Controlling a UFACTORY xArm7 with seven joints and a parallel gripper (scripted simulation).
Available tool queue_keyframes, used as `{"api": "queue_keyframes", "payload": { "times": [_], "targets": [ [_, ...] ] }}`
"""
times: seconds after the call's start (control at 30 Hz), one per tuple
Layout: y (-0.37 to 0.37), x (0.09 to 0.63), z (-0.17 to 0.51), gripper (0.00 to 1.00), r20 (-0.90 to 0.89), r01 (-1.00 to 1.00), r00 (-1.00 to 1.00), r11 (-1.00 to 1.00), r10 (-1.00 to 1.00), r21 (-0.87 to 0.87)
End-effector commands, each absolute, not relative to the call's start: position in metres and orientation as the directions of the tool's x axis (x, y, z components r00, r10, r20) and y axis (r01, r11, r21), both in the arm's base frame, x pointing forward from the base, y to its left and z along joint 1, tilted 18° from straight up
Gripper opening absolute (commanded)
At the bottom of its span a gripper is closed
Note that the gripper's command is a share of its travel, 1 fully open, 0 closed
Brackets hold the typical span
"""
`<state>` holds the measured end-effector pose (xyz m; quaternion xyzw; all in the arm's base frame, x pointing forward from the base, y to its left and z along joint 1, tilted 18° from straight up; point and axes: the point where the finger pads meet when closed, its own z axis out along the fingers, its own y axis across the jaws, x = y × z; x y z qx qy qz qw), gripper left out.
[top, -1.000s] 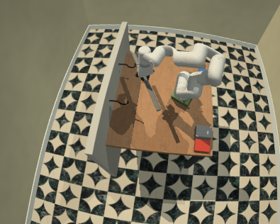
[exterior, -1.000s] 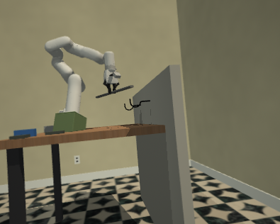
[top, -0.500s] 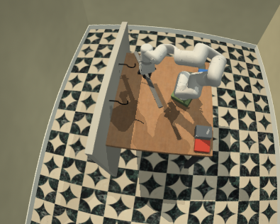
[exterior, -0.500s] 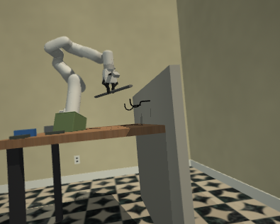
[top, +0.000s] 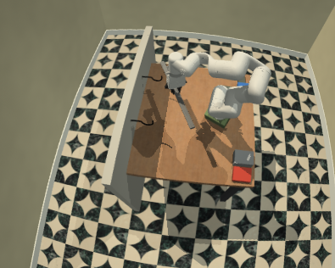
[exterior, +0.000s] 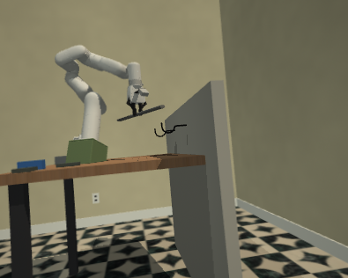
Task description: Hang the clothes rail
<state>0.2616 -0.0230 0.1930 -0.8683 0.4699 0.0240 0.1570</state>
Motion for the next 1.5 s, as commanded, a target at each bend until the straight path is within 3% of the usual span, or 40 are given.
{"api": "queue_keyframes", "payload": {
  "times": [0.0, 1.47],
  "targets": [
    [-0.0236, 0.2626, 0.1943, 0.0, -0.186, -0.823, 0.557, -0.508, -0.809, -0.253],
    [-0.0236, 0.2626, 0.1943, 0.0, -0.232, -0.916, 0.387, -0.342, -0.892, -0.212]
  ]
}}
